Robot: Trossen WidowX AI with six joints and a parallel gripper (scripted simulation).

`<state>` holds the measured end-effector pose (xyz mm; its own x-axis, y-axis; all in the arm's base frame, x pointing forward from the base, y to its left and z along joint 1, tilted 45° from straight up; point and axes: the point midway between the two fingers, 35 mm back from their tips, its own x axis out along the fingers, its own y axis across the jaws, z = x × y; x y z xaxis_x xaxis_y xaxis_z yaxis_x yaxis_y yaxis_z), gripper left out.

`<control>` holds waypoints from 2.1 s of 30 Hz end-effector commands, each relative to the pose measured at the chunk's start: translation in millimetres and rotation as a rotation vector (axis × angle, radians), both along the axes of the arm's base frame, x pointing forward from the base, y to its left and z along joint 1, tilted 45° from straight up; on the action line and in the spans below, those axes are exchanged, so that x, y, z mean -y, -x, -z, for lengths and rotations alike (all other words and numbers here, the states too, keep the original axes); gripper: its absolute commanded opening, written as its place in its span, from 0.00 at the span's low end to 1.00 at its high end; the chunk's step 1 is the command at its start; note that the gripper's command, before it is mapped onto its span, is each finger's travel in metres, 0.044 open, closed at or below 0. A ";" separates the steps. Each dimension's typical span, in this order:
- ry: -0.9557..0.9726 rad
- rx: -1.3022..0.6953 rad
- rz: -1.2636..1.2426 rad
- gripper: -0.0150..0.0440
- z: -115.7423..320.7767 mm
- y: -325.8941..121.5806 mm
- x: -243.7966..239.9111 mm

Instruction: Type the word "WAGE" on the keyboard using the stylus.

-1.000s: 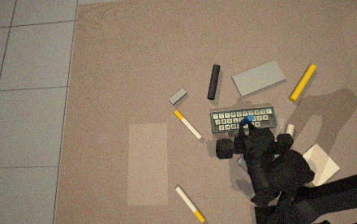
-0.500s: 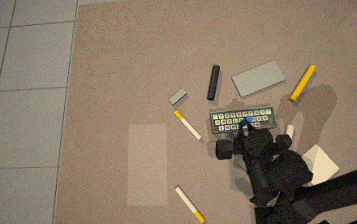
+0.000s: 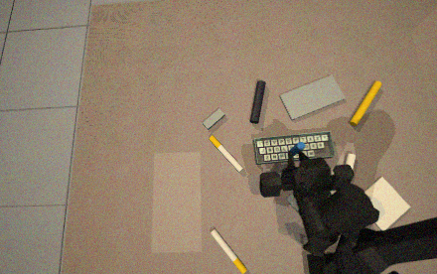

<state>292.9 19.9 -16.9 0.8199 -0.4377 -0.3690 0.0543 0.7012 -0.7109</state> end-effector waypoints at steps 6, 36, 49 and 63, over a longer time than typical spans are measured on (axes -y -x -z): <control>-0.006 0.009 0.002 0.39 -15.5 -3.1 -14.8; -0.007 0.005 0.002 0.25 -54.9 -15.5 11.5; -0.001 0.011 0.001 0.25 -66.4 -17.5 31.7; 0.000 0.011 0.001 0.39 -54.8 -15.0 43.2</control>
<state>309.3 -21.7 41.2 0.8266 -0.4382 -0.3532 0.0708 0.7035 -0.7072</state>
